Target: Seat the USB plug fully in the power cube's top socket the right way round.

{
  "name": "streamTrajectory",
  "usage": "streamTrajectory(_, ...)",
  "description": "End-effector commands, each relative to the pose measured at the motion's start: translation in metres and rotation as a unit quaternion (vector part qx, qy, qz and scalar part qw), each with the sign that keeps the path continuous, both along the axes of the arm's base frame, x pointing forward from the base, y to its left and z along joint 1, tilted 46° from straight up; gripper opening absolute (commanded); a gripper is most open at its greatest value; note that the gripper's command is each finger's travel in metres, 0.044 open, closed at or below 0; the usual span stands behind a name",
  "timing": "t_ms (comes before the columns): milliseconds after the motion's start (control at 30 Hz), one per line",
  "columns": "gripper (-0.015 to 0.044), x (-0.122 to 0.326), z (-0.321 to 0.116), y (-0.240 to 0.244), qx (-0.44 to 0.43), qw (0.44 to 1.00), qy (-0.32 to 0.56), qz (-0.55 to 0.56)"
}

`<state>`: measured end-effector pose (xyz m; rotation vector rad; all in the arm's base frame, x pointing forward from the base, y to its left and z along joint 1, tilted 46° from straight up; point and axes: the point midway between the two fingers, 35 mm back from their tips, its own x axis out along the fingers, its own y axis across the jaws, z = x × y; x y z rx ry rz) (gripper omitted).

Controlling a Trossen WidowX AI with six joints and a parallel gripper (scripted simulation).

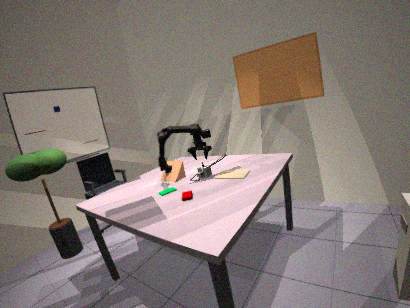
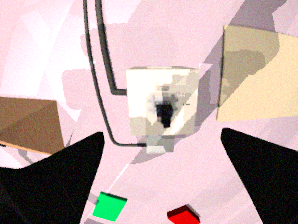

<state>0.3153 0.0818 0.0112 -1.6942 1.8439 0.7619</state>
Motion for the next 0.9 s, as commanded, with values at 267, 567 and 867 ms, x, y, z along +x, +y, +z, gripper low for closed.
streamTrajectory(267,0.0440,0.004,-0.002,-0.005,-0.001,1.000,-0.003,0.004)
streamTrajectory(567,0.0440,0.003,-0.009,-0.011,-0.001,1.000,-0.003,0.004)
streamTrajectory(867,0.0440,0.002,-0.015,-0.018,-0.001,1.000,-0.003,0.004)
